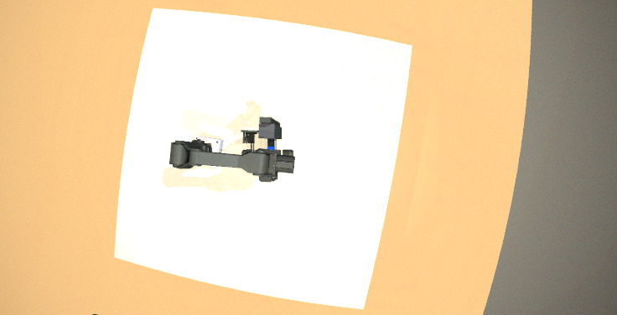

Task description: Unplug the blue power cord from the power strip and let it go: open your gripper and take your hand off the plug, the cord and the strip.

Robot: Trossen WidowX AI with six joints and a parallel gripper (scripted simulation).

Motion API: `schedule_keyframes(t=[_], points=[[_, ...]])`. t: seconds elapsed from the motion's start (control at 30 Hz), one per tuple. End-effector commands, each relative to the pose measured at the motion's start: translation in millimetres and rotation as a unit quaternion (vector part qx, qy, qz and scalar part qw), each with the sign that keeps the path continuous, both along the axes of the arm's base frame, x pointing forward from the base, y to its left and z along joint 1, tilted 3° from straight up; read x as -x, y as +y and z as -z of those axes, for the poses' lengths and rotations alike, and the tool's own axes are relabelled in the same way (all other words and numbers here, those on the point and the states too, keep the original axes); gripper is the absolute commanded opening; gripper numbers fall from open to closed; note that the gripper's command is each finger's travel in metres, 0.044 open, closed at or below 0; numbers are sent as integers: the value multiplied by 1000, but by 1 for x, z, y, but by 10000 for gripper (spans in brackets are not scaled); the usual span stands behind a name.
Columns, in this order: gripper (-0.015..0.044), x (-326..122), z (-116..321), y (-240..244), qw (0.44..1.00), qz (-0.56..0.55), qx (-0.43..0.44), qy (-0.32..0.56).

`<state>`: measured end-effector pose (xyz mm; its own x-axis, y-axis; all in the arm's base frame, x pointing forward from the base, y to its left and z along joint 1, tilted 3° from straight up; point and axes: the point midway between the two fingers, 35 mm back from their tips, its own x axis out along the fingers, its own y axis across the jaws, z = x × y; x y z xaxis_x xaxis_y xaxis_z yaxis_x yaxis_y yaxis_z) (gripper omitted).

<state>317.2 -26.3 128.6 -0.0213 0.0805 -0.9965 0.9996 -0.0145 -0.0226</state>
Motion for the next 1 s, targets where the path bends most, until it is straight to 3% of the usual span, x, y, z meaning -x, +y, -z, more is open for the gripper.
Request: schedule_keyframes(t=[0.0, 0.5, 0.97], points=[[0, 2, -2, -31, 999, 13, 31, 1], [0, 6, -3, -55, 999, 14, 32, 1], [367, 5, -1, -38, 999, 15, 31, 1]])
